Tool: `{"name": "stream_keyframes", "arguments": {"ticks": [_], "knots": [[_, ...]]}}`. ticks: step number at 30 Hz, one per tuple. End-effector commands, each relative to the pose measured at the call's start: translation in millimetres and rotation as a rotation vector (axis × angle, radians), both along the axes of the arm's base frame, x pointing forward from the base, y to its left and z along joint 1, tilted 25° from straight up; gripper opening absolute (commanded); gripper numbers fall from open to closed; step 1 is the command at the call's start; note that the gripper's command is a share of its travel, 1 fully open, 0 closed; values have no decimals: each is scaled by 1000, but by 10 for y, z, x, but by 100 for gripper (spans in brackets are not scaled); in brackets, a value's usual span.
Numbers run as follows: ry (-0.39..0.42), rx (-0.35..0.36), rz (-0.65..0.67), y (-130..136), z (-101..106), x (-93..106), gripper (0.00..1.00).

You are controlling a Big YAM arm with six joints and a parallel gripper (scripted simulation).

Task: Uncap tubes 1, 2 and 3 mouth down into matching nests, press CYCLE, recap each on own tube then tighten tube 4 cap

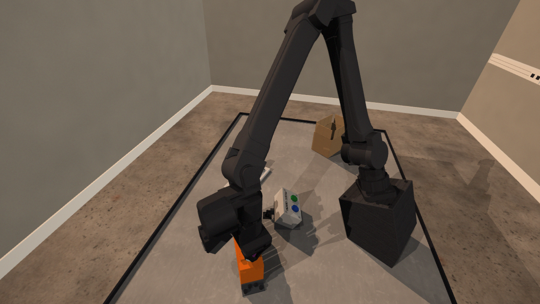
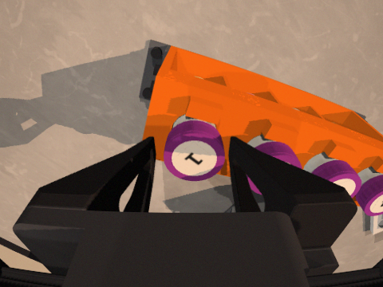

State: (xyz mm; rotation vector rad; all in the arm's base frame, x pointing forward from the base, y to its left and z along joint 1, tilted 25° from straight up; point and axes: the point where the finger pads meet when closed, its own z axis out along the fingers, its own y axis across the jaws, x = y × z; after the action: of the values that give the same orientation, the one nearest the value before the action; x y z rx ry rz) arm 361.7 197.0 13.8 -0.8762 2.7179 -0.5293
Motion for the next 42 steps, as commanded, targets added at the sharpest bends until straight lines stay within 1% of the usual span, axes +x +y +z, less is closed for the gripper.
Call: {"name": "stream_keyframes", "arguments": {"ticks": [1, 2, 3, 4, 7, 9, 10, 11, 12, 13, 14, 15, 16, 17, 18, 19, 20, 21, 24, 26, 34, 42], "knots": [[-68, 70, -228, -17, -13, 73, 49], [-88, 95, -293, -17, -13, 73, 49], [-91, 98, -303, -17, -13, 73, 49], [-111, 122, -368, -18, -13, 73, 49], [-114, 125, -378, -17, -13, 73, 49], [-158, 178, -529, -31, -14, 77, 49], [-158, 179, -532, -34, -14, 77, 49], [-180, 205, -603, -33, -15, 74, 49], [-181, 206, -605, -28, -15, 71, 49], [-202, 233, -677, -25, -16, 68, 49], [-203, 233, -679, -25, -16, 67, 49], [-224, 259, -752, -29, -16, 68, 49], [-225, 260, -756, -32, -16, 69, 49], [-247, 286, -826, -36, -17, 70, 49], [-248, 287, -832, -37, -17, 70, 49], [-269, 313, -901, -40, -18, 70, 49], [-271, 315, -908, -39, -16, 69, 49], [-291, 340, -975, -39, -16, 69, 49], [-293, 343, -982, -36, -15, 67, 49], [-339, 398, -1133, -38, -14, 67, 49], [-431, 510, -1437, -38, -8, 65, 49], [-428, 511, -1435, -26, 7, 57, 49]]}}
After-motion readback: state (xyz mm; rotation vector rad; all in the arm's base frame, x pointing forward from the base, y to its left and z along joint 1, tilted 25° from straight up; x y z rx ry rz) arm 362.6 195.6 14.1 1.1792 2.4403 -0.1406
